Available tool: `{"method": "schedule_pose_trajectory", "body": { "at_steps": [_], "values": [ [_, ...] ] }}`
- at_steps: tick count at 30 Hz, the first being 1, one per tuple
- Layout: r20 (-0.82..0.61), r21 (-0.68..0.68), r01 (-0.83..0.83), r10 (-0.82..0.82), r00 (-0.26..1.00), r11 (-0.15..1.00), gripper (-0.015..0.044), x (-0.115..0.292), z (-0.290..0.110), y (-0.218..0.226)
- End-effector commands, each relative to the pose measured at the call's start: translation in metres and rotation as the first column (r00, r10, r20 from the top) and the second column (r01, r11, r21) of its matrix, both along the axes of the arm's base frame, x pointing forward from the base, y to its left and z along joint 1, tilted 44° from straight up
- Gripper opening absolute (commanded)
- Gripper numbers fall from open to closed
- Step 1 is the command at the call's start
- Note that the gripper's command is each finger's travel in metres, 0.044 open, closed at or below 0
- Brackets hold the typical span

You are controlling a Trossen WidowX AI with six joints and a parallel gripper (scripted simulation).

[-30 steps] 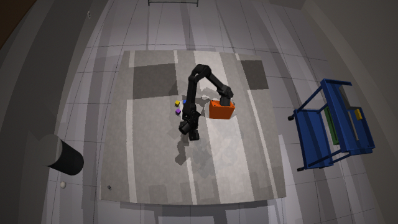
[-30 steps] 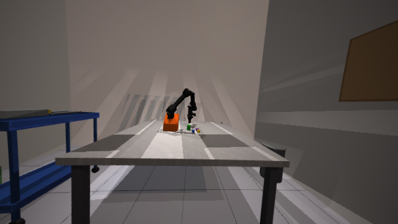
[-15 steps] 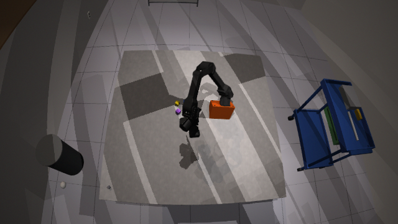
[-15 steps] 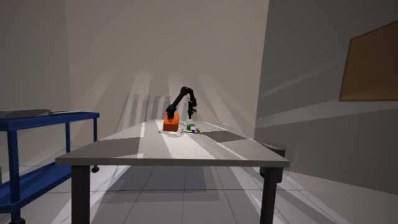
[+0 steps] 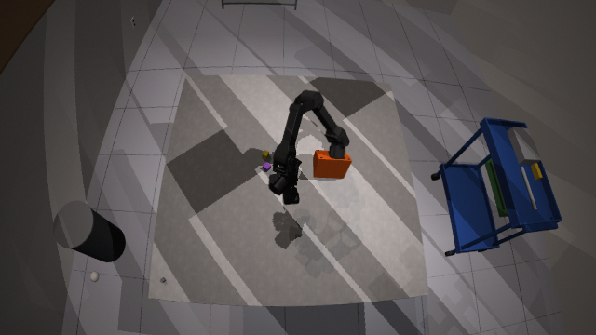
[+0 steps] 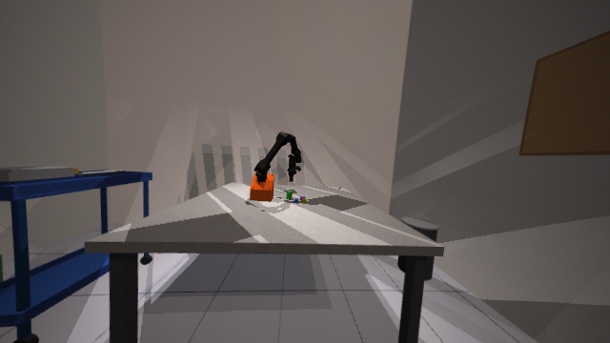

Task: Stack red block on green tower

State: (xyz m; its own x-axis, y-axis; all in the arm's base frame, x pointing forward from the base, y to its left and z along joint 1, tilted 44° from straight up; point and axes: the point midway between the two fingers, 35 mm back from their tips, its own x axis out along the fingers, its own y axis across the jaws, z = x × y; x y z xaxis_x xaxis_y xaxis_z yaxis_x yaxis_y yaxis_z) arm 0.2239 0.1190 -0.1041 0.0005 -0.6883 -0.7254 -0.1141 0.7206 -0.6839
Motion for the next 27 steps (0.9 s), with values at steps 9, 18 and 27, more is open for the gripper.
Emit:
{"method": "schedule_pose_trajectory", "body": {
  "at_steps": [9,18,27],
  "values": [
    [0.004,0.009,-0.002,0.002,1.0,1.0,0.0,0.008,0.044,-0.036],
    [0.004,0.005,-0.002,0.002,1.0,1.0,0.0,0.007,0.074,-0.069],
    [0.003,-0.004,0.0,0.0,1.0,1.0,0.0,-0.001,0.098,-0.101]
  ]
}}
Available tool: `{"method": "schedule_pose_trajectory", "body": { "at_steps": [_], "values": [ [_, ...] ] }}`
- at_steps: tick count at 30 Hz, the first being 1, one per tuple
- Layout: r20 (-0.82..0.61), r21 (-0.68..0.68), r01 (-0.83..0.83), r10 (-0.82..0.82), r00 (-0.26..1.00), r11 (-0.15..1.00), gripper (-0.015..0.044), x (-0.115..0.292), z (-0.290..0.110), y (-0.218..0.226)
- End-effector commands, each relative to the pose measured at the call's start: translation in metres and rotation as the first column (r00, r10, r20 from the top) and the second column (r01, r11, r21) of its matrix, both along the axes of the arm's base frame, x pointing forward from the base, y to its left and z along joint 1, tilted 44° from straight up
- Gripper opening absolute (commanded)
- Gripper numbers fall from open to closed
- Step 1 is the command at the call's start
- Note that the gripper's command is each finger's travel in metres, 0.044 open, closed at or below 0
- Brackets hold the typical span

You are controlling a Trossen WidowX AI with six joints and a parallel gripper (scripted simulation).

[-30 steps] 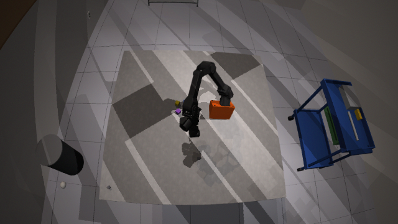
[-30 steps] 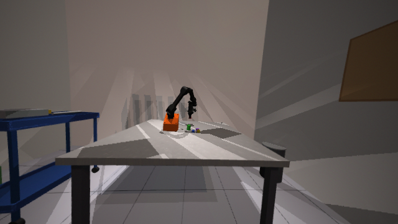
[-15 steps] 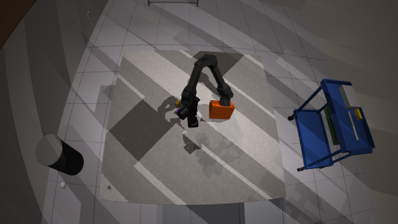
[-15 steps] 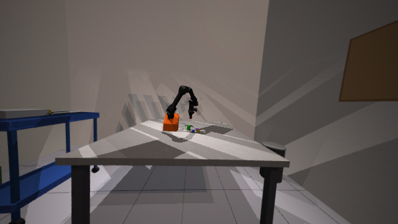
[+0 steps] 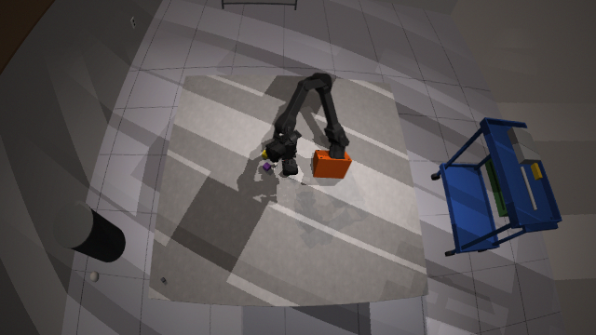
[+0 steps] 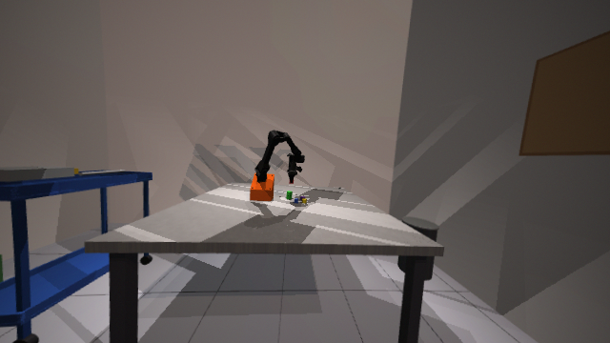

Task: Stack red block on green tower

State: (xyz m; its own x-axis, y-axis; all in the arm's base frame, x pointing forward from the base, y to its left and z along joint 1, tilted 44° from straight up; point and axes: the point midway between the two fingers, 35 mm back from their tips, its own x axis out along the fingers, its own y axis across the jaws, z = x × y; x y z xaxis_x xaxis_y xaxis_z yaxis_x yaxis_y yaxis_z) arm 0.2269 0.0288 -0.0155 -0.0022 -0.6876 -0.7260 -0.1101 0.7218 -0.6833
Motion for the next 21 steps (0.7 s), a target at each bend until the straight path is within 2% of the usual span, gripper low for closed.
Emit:
{"method": "schedule_pose_trajectory", "body": {
  "at_steps": [1,6,21],
  "values": [
    [0.002,-0.006,-0.004,0.004,1.0,1.0,0.0,-0.005,0.012,-0.014],
    [0.002,-0.008,-0.004,0.004,1.0,1.0,0.0,-0.007,0.013,-0.018],
    [0.002,-0.01,-0.004,0.004,1.0,1.0,0.0,-0.008,-0.021,-0.051]
  ]
}}
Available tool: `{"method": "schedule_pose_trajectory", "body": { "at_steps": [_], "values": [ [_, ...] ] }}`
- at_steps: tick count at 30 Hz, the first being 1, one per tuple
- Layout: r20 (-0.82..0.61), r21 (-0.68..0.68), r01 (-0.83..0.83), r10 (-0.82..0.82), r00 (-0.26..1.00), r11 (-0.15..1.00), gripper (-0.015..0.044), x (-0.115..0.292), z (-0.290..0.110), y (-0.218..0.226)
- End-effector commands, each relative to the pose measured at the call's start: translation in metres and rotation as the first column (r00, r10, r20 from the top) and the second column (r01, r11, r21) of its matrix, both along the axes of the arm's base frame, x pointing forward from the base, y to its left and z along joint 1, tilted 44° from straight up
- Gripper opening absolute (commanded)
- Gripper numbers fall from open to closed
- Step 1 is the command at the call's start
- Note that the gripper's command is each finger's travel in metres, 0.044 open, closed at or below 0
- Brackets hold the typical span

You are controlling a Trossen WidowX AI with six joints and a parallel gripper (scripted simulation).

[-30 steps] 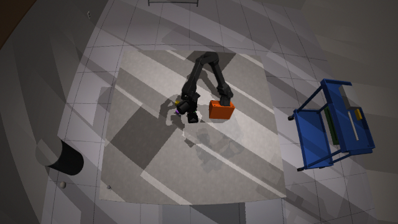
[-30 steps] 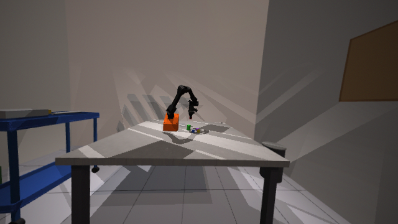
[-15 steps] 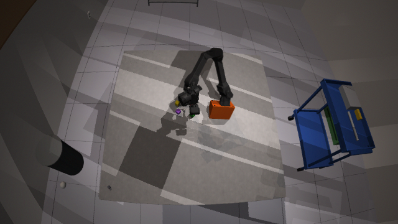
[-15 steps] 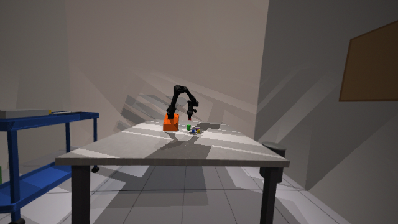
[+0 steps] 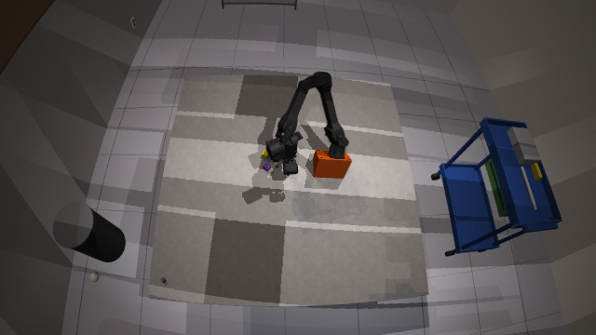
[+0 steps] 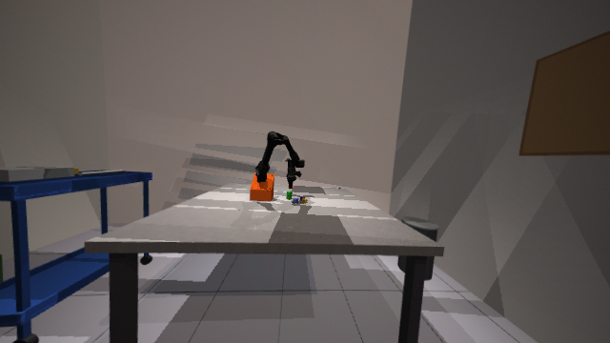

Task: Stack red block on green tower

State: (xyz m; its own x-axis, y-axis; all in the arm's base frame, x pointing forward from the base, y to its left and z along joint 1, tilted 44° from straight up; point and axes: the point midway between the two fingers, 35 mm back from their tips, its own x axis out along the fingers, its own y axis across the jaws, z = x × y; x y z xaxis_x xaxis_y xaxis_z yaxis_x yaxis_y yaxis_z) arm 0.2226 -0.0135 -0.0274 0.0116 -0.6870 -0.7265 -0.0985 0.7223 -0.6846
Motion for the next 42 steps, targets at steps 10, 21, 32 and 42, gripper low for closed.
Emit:
{"method": "schedule_pose_trajectory", "body": {
  "at_steps": [10,21,32,42],
  "values": [
    [-0.016,-0.012,-0.002,0.002,1.0,1.0,0.0,-0.0052,-0.017,-0.0164],
    [-0.016,-0.012,-0.002,0.002,1.0,1.0,0.0,-0.0052,-0.0171,-0.0165],
    [-0.016,-0.012,-0.002,0.002,1.0,1.0,0.0,-0.0052,-0.0177,-0.0171],
    [-0.022,-0.011,0.0,0.0,1.0,1.0,0.0052,-0.0064,-0.0169,-0.0162]
  ]
}}
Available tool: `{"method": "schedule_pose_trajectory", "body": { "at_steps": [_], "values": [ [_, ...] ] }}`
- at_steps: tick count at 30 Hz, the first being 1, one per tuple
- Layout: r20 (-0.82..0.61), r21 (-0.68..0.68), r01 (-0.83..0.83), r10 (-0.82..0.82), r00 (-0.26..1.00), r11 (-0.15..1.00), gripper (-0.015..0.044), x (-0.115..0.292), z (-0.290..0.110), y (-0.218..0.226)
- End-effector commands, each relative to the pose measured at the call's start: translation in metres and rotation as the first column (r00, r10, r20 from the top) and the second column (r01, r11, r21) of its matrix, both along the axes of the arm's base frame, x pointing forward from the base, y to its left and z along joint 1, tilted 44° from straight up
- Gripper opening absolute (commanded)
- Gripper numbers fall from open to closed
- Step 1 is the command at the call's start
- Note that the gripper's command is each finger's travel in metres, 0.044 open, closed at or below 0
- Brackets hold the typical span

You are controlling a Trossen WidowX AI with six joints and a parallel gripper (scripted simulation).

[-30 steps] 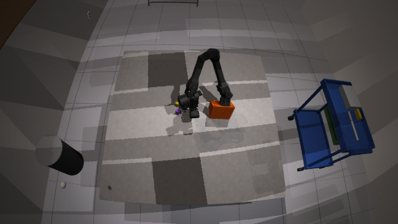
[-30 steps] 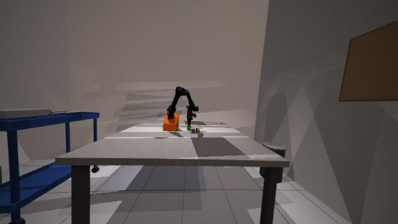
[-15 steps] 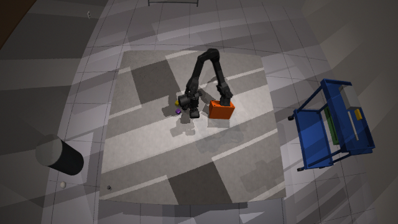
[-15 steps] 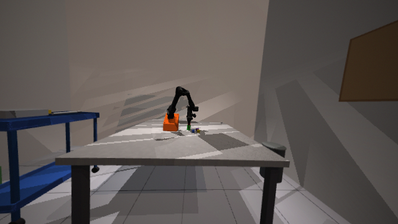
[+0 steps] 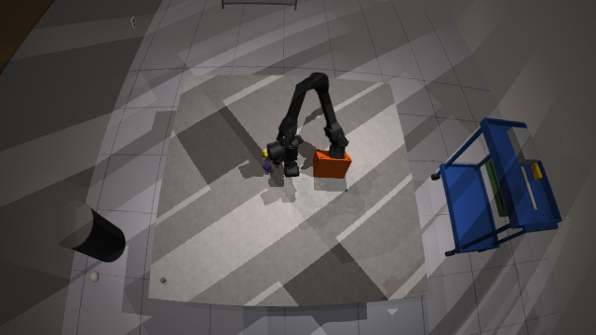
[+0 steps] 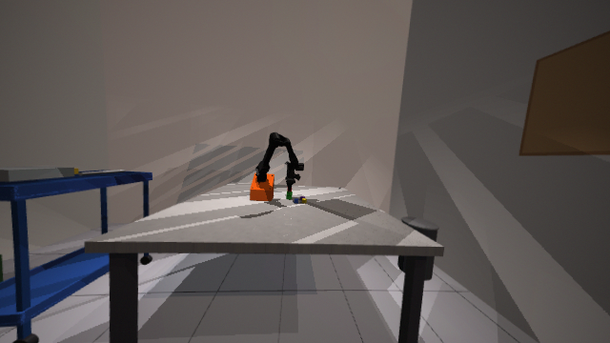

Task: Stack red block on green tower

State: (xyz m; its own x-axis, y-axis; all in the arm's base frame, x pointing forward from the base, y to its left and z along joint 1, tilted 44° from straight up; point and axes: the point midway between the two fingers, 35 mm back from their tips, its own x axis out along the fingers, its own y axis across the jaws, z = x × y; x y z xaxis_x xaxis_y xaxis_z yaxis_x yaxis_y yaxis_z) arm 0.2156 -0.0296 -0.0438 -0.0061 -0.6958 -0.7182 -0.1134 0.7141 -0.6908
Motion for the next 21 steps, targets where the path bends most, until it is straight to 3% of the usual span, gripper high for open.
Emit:
{"method": "schedule_pose_trajectory", "body": {
  "at_steps": [1,15,21],
  "values": [
    [0.001,0.001,-0.002,0.002,1.0,1.0,0.0079,0.0006,-0.0005,-0.0002],
    [0.001,0.001,-0.002,0.002,1.0,1.0,0.044,0.0006,-0.0005,-0.0002],
    [0.001,0.001,-0.002,0.002,1.0,1.0,0.044,0.0006,-0.0005,-0.0002]
  ]
}}
